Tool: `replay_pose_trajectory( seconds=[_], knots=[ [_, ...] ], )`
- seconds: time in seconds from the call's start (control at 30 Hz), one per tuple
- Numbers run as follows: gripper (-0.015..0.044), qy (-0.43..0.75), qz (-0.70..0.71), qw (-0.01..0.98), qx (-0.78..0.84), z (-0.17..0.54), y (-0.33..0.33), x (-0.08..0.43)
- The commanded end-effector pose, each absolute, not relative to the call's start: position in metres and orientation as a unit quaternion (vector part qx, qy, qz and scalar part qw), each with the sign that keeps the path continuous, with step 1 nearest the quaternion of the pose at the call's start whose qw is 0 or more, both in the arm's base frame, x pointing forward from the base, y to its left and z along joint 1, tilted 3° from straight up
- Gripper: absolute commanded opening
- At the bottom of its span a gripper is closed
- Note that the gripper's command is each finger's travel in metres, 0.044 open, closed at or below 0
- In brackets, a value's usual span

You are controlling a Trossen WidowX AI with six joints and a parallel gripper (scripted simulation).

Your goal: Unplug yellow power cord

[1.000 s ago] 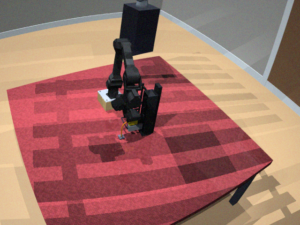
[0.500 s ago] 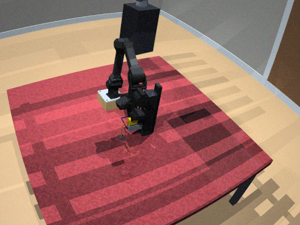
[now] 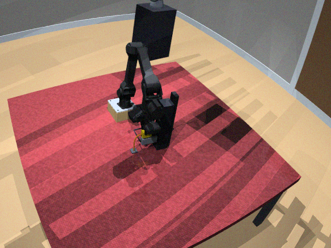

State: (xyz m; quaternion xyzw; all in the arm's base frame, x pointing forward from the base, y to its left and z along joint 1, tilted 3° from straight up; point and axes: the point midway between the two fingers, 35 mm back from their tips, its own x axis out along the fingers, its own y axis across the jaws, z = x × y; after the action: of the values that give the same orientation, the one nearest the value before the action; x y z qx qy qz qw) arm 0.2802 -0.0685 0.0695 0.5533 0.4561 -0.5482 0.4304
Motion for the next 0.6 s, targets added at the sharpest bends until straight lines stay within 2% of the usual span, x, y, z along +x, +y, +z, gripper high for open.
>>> replay_pose_trajectory(
  seconds=[0.0, 0.03, 0.3, 0.57],
  knots=[
    [0.0081, 0.456, -0.548, 0.431, 0.554, 0.07, -0.0686, 0.2805],
    [0.0055, 0.456, -0.548, 0.431, 0.554, 0.07, -0.0686, 0.2805],
    [0.0002, 0.456, -0.548, 0.431, 0.554, 0.07, -0.0686, 0.2805],
    [0.0, 0.455, -0.548, 0.431, 0.553, 0.0697, -0.0773, 0.2796]
  ],
)
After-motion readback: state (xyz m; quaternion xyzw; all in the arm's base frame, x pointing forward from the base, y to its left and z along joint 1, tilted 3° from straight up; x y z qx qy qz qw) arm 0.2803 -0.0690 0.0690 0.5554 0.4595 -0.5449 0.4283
